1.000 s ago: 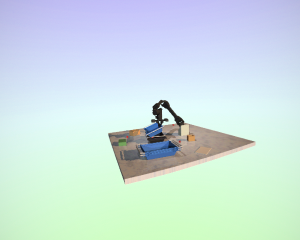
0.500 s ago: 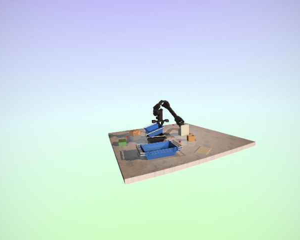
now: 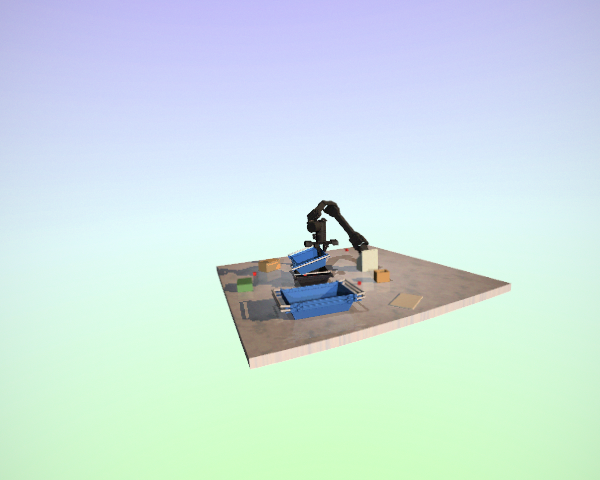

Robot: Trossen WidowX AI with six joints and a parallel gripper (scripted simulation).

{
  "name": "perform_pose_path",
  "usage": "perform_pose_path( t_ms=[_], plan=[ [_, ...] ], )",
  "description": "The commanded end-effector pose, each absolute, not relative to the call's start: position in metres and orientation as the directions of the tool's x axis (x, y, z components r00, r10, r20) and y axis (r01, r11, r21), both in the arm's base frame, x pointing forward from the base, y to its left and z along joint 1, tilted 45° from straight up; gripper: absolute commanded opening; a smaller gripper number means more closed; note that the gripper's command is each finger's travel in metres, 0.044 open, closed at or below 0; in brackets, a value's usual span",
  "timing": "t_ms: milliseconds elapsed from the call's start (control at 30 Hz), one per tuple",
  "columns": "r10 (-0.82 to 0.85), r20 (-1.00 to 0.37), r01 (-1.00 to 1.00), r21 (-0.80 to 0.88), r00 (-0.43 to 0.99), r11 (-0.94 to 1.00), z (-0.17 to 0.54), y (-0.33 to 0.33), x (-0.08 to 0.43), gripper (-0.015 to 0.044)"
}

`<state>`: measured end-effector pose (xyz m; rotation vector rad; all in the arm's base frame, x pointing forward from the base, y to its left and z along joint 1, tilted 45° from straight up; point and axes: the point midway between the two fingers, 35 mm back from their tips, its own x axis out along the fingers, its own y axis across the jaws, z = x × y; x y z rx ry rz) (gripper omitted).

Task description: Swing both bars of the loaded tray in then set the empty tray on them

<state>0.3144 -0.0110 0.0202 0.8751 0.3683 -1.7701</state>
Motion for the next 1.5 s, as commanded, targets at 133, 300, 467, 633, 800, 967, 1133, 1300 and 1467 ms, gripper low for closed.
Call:
perform_pose_path(
  t_ms=[133, 300, 467, 633, 800, 967, 1133, 1300, 1467],
  plan=[
    [-0.675, -0.717, 0.906, 0.150, -0.176, -0.396, 0.0178, -0.0146, 0.3101, 0.0000],
    [-0.675, -0.717, 0.906, 0.150, -0.176, -0.396, 0.0176, -0.0147, 0.3100, 0.0000],
    [-0.675, -0.717, 0.906, 0.150, -0.176, -0.396, 0.0143, -0.0170, 0.3076, 0.0000],
    [-0.675, -0.716, 0.906, 0.150, -0.176, -0.396, 0.0114, -0.0190, 0.3054, 0.0000],
    [-0.675, -0.716, 0.906, 0.150, -0.176, -0.396, 0.0114, -0.0190, 0.3054, 0.0000],
    [-0.675, -0.716, 0.906, 0.150, -0.176, -0.396, 0.0114, -0.0190, 0.3054, 0.0000],
    [-0.675, -0.716, 0.906, 0.150, -0.176, -0.396, 0.0114, -0.0190, 0.3054, 0.0000],
    [-0.675, -0.716, 0.906, 0.150, -0.176, -0.396, 0.0114, -0.0190, 0.3054, 0.0000],
    [-0.675, -0.716, 0.906, 0.150, -0.176, -0.396, 0.0094, -0.0204, 0.3041, 0.0000]
  ],
)
